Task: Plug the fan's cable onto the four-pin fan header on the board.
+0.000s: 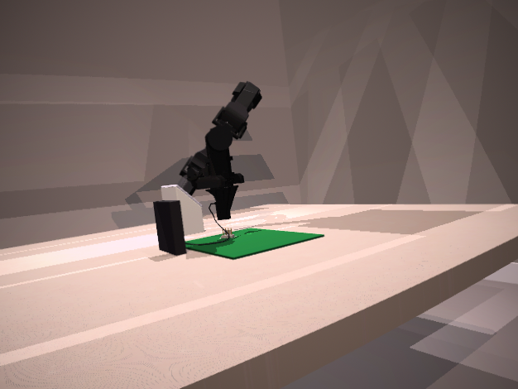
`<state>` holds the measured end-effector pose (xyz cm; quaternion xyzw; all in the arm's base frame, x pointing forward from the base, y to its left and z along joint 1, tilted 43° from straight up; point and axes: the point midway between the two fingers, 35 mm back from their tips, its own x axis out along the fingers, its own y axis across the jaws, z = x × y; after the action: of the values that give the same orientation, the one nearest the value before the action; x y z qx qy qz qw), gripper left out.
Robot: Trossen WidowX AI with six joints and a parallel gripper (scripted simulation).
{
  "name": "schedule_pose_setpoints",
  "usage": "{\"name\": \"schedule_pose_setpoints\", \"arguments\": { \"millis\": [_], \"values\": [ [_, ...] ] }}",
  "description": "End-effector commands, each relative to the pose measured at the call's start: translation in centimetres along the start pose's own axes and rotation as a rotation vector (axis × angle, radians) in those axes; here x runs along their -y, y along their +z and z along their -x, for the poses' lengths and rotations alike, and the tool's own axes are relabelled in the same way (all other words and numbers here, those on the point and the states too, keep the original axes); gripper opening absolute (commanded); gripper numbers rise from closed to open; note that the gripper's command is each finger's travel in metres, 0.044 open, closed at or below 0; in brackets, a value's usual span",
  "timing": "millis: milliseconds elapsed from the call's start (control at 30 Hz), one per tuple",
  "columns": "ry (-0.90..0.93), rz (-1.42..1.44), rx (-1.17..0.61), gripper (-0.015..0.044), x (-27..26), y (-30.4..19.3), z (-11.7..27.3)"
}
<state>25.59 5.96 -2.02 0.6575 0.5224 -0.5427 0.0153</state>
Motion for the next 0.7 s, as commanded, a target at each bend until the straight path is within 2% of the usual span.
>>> {"name": "schedule_pose_setpoints", "arguments": {
  "millis": [0,667],
  "values": [
    [0.002,-0.014,0.004,0.0,-0.06,0.1,-0.04],
    [0.002,-0.022,0.003,0.0,-0.06,-0.43,-0.49]
  ]
}}
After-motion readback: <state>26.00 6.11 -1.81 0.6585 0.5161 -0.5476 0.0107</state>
